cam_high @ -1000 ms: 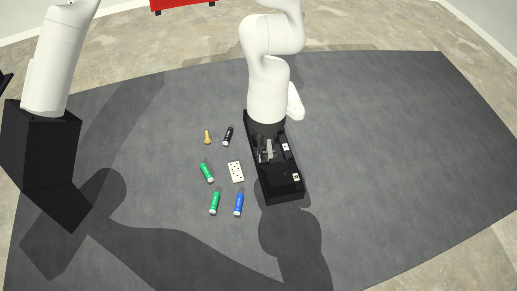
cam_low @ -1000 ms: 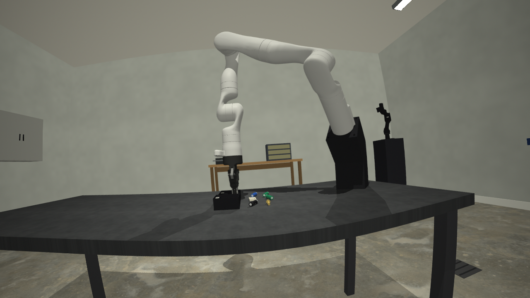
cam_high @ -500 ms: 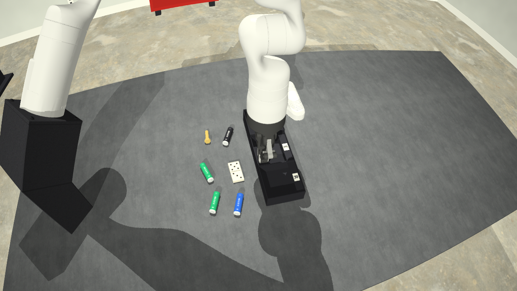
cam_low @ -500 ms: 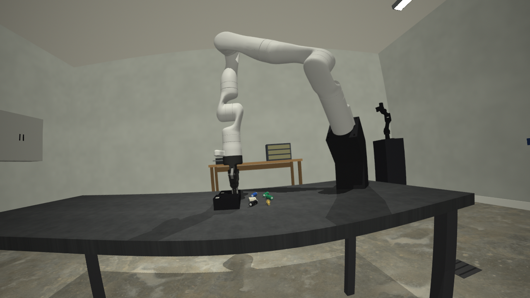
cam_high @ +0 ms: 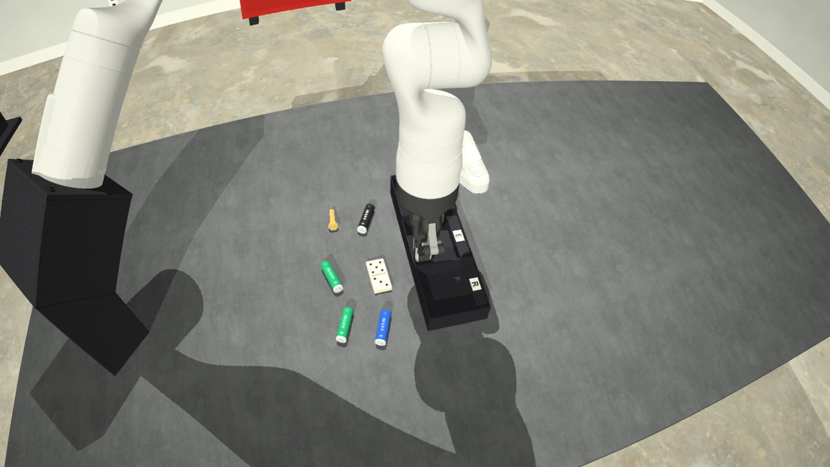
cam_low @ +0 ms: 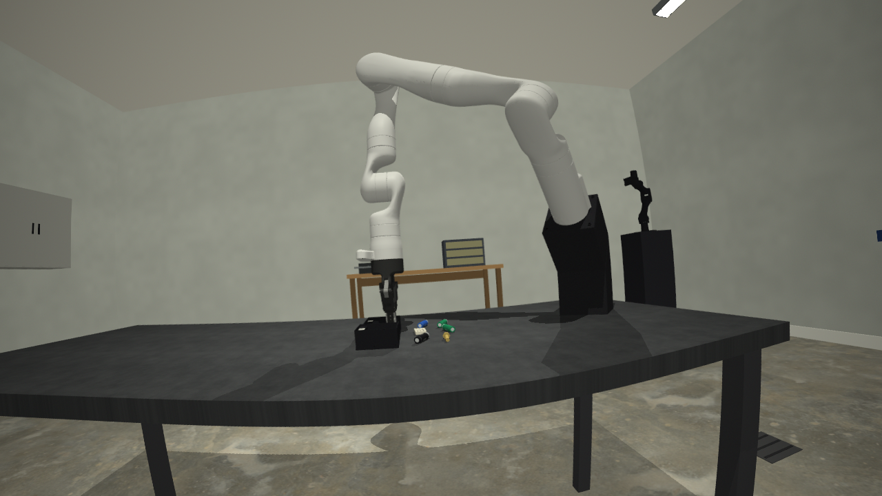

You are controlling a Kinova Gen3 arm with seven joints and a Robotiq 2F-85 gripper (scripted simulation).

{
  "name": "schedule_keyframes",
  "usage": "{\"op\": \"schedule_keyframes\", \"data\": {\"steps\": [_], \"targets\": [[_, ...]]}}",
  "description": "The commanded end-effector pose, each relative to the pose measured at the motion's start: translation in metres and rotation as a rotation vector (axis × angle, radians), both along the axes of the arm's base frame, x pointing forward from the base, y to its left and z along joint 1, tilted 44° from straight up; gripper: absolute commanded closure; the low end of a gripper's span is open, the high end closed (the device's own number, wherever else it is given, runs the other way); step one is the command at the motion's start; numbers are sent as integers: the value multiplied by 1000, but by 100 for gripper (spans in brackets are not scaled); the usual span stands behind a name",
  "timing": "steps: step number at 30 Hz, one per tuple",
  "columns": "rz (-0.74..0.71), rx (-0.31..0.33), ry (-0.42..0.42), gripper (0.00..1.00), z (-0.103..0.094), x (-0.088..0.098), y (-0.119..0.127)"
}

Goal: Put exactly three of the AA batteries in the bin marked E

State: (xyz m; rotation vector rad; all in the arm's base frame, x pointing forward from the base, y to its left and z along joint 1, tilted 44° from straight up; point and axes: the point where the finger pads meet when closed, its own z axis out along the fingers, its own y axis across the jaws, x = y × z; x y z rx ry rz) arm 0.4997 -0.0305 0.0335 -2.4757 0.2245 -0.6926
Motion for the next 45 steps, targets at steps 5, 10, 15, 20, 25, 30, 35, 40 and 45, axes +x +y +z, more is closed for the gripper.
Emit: {"op": "schedule_keyframes", "data": {"steps": [5,10,15,20,25,30,35,40,45], "targets": [[1,-5,-3,91,0,0,-1],[6,-5,-4,91,2,-3,-2],[-4,3,4,91,7,-7,-5],[-7,5,5,91,11,-9,-7],[-6,5,5,91,14,-12,-9],[-5,4,4,91,19,-15,-12],[1,0,2,91,27,-22,-17],[5,-1,1,91,36,-28,-22],[3,-3,-2,91,38,-27,-24]]}}
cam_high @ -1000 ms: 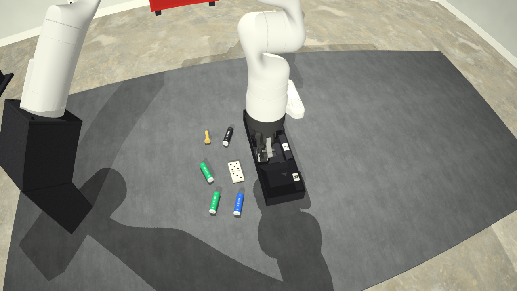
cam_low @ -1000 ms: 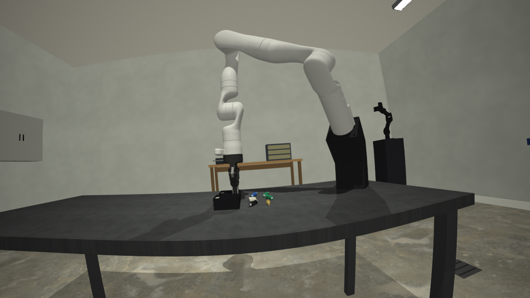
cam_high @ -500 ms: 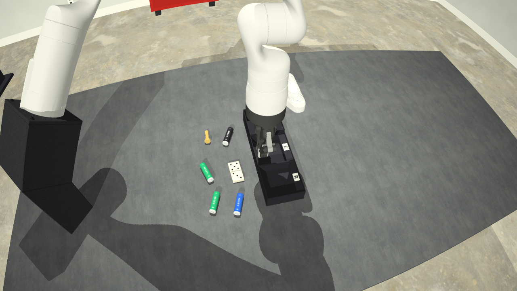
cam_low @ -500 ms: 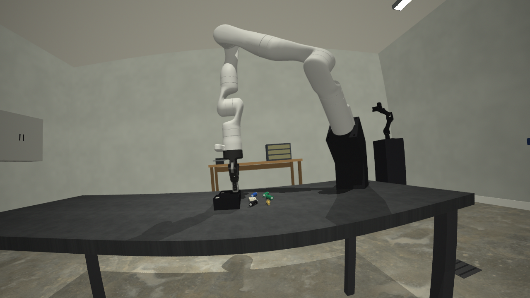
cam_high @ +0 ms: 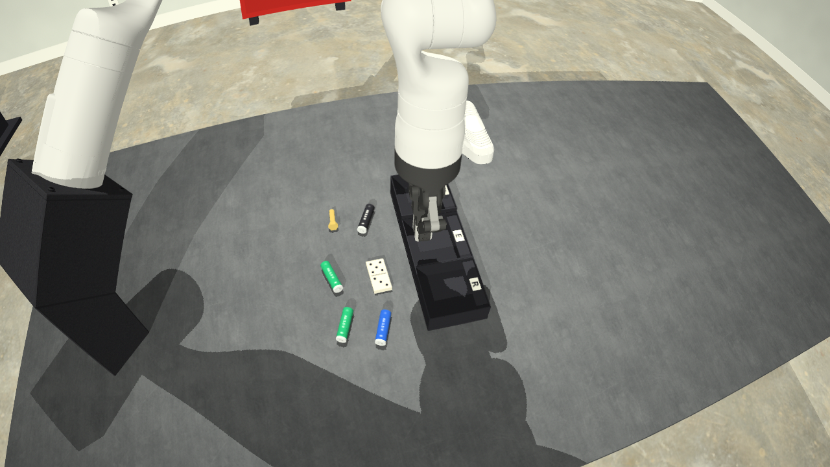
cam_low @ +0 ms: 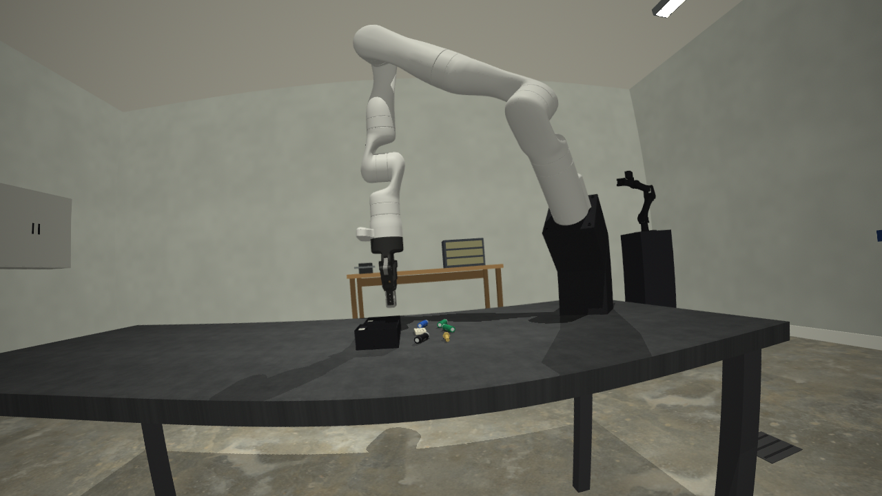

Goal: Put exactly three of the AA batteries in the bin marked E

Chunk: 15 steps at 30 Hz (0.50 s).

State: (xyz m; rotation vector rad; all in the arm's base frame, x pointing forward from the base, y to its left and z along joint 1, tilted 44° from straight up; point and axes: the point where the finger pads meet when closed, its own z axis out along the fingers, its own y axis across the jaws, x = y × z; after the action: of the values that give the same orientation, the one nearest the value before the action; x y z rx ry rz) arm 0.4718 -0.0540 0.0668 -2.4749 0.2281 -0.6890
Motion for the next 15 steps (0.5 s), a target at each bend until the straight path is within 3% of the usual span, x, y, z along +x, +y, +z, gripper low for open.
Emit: {"op": "schedule_keyframes", "data": {"steps": [1,4,15], "targets": [[5,-5,-5,91,5,1,-1],[4,-4,-6,91,5,1,-1],[-6,-6,0,91,27,-2,36]]}}
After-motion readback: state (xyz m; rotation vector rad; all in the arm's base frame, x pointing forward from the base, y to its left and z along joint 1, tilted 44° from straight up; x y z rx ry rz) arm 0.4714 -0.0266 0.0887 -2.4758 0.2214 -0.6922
